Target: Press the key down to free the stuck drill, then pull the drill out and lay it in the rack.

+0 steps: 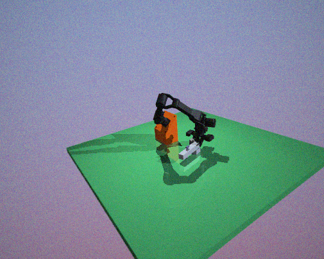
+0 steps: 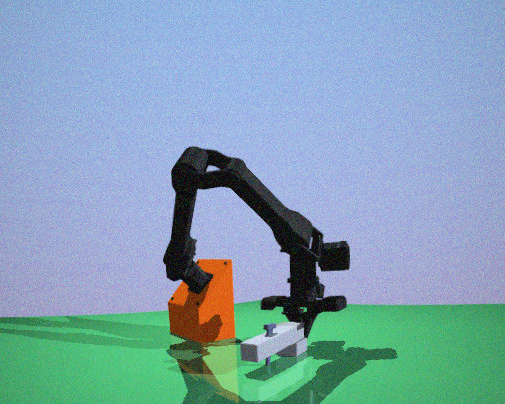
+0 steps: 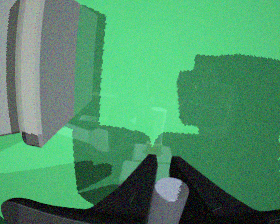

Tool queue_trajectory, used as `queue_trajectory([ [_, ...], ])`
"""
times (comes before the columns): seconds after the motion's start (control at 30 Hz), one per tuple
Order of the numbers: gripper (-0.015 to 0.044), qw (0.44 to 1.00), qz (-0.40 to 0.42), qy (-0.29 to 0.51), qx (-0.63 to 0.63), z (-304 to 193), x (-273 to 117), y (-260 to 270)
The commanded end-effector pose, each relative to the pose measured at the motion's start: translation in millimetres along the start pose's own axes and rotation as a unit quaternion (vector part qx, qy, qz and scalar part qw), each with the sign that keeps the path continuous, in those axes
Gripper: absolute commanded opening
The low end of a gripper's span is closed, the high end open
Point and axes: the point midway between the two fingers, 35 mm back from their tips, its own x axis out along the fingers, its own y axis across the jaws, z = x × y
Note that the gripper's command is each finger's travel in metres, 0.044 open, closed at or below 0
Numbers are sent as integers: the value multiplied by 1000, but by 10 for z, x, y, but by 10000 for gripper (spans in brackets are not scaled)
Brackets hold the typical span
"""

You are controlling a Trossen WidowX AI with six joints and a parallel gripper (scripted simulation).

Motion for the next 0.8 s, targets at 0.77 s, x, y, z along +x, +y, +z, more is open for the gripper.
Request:
queue_trajectory([
  [0.77,26,1000,1,-1,1,344,-22,-11],
])
